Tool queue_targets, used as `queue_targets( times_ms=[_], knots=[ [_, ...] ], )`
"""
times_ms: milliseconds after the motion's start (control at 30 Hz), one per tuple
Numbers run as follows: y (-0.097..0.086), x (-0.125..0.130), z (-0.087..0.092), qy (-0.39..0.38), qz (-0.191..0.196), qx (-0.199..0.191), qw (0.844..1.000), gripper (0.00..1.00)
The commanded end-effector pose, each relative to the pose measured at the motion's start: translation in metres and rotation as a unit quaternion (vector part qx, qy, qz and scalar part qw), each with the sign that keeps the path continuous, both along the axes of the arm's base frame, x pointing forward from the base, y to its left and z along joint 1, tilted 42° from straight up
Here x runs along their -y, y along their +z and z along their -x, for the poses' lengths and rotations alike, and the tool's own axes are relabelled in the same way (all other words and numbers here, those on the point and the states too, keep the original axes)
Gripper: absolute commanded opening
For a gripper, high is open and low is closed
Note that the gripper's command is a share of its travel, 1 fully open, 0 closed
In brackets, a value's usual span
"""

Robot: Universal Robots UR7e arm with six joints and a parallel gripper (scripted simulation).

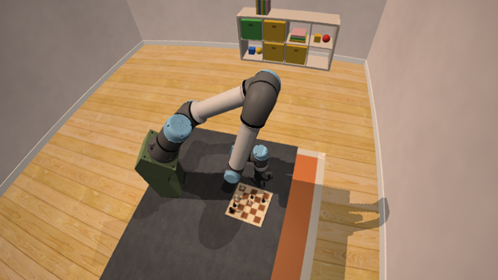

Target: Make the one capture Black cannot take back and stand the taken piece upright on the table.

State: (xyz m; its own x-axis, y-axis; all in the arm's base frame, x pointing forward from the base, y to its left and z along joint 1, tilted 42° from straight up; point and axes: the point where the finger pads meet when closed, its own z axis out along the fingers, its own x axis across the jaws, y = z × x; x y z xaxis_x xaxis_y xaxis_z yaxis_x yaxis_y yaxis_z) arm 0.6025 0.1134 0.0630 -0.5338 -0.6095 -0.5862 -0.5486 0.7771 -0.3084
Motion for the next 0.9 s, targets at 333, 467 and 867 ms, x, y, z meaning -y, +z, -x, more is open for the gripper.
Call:
queue_targets(
  times_ms=[333,467,867],
  knots=[
    [0.0010,-0.0005,-0.0018,0.000,0.000,0.002,1.000,0.00],
    [0.0007,-0.0006,-0.0022,0.000,0.000,0.002,1.000,0.00],
    [-0.0015,-0.0012,-0.0043,0.000,0.000,0.002,1.000,0.00]
  ],
)
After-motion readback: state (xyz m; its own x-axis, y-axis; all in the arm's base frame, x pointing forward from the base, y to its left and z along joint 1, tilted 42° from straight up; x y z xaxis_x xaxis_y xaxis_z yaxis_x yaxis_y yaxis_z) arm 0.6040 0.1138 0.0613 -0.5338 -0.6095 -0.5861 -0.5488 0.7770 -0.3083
